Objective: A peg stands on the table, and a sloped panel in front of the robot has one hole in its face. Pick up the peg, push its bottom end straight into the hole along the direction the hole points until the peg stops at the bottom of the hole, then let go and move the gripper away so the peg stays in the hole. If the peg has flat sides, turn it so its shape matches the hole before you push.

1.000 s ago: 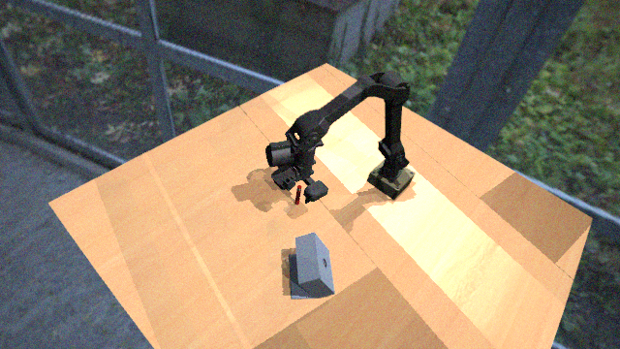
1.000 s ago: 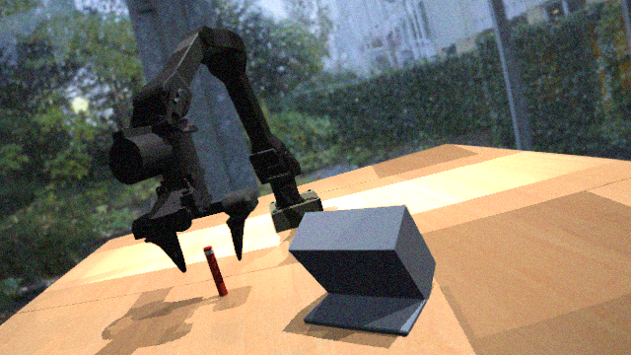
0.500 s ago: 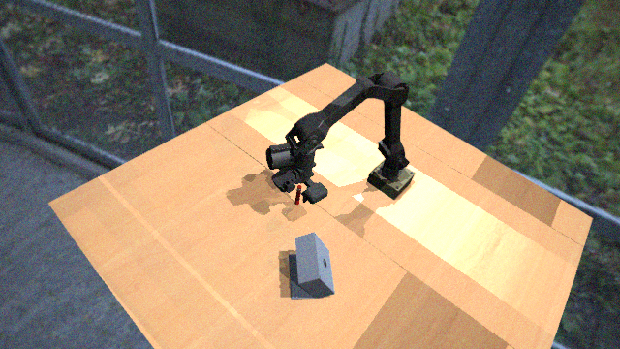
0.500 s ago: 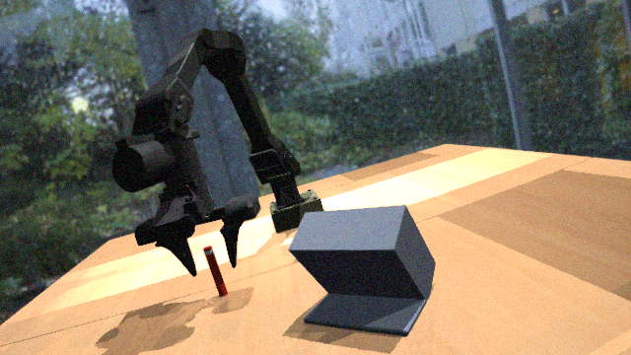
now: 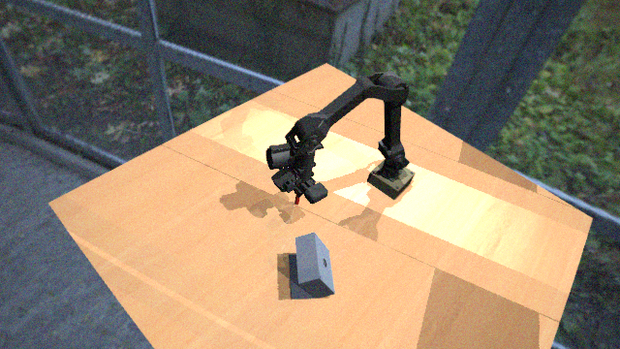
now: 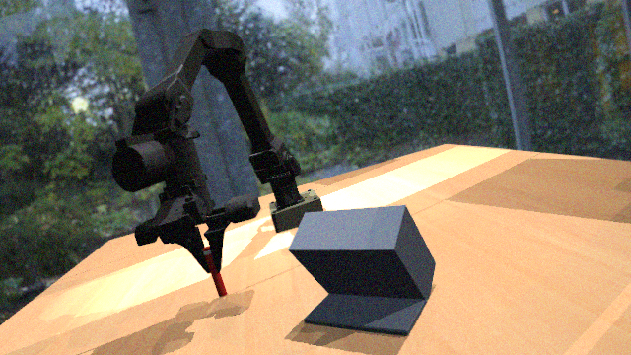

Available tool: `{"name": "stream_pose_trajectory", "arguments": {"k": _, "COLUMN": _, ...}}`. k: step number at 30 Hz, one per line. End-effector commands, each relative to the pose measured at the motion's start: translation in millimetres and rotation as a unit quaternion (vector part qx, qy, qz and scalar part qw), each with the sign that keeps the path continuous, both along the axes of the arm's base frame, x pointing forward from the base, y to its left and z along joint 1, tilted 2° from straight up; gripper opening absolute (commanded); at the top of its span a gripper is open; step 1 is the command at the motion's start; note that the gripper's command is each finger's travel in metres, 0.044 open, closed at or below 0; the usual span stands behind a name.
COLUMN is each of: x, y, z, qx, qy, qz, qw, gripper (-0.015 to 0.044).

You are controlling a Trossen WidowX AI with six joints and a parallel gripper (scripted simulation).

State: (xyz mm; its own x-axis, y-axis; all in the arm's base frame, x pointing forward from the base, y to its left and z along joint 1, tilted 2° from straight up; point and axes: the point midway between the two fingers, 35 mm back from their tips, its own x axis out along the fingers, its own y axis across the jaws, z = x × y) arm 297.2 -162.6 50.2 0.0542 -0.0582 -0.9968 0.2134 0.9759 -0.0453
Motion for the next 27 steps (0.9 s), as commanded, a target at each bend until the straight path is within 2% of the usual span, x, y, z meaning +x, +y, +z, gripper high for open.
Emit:
{"name": "stream_pose_trajectory", "arguments": {"k": 1, "x": 0, "y": 0, "z": 1, "qx": 0.000, "qy": 0.000, "qz": 0.000, "qw": 1.000, "gripper": 0.0000}}
{"name": "stream_pose_trajectory", "arguments": {"k": 21, "x": -3, "y": 2, "z": 77, "qx": 0.002, "qy": 0.000, "qz": 0.002, "qw": 1.000, "gripper": 0.0000}}
{"name": "stream_pose_trajectory", "arguments": {"k": 27, "x": -3, "y": 3, "z": 80, "qx": 0.001, "qy": 0.001, "qz": 0.006, "qw": 1.000, "gripper": 0.0000}}
